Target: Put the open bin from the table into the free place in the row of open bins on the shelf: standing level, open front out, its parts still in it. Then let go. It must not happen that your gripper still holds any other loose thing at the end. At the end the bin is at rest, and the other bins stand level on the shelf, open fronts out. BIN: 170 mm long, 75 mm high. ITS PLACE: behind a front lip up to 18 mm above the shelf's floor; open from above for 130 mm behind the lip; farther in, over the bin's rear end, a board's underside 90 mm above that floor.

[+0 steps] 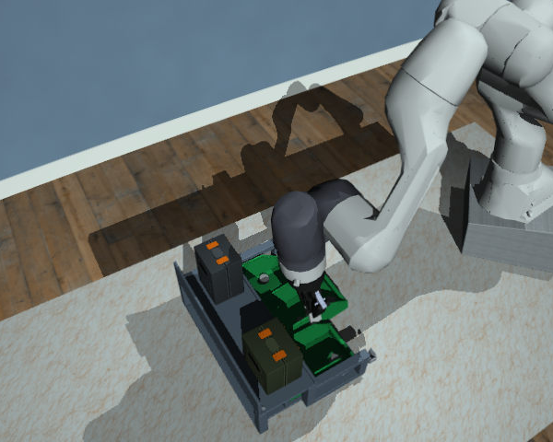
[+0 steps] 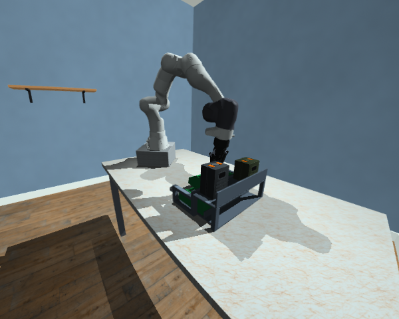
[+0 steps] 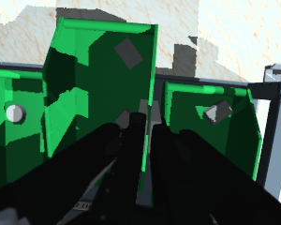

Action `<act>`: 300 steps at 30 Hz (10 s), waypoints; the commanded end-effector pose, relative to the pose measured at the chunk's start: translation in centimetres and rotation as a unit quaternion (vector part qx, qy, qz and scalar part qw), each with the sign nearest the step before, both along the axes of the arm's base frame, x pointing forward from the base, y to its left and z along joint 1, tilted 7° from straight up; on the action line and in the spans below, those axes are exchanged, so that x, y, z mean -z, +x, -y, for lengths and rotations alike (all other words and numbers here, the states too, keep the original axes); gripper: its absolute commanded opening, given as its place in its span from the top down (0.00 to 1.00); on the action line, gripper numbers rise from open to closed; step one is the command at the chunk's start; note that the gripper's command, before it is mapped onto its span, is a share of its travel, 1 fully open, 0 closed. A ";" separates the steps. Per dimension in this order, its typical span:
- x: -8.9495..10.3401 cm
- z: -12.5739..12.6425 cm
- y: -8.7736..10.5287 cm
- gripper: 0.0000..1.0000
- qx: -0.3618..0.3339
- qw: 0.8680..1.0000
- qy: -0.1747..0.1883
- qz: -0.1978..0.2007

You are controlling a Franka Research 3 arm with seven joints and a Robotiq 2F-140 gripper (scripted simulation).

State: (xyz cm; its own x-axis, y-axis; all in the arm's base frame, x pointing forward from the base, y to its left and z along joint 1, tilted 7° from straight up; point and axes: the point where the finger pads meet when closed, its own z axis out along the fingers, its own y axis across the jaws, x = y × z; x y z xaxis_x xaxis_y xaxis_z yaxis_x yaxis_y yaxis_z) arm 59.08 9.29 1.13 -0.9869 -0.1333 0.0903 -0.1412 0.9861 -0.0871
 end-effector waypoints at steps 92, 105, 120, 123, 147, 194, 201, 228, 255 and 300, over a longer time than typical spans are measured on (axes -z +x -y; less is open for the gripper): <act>-0.2 -0.2 0.5 1.00 -0.001 1.000 0.002 0.004; -0.1 -0.2 0.4 1.00 -0.002 1.000 0.004 0.013; 0.0 -0.2 0.4 1.00 -0.002 1.000 0.004 0.020; 0.0 -0.2 0.4 1.00 -0.002 1.000 0.004 0.020; 0.0 -0.2 0.4 1.00 -0.002 1.000 0.004 0.020; -0.1 -0.2 0.2 1.00 -0.002 1.000 0.004 0.020; -0.1 -0.2 0.2 1.00 -0.002 1.000 0.004 0.020; -0.1 -0.2 0.2 0.94 -0.002 1.000 0.004 0.020; -0.1 -0.2 0.2 0.94 -0.002 1.000 0.004 0.020; -0.1 -0.2 0.2 0.94 -0.002 1.000 0.004 0.020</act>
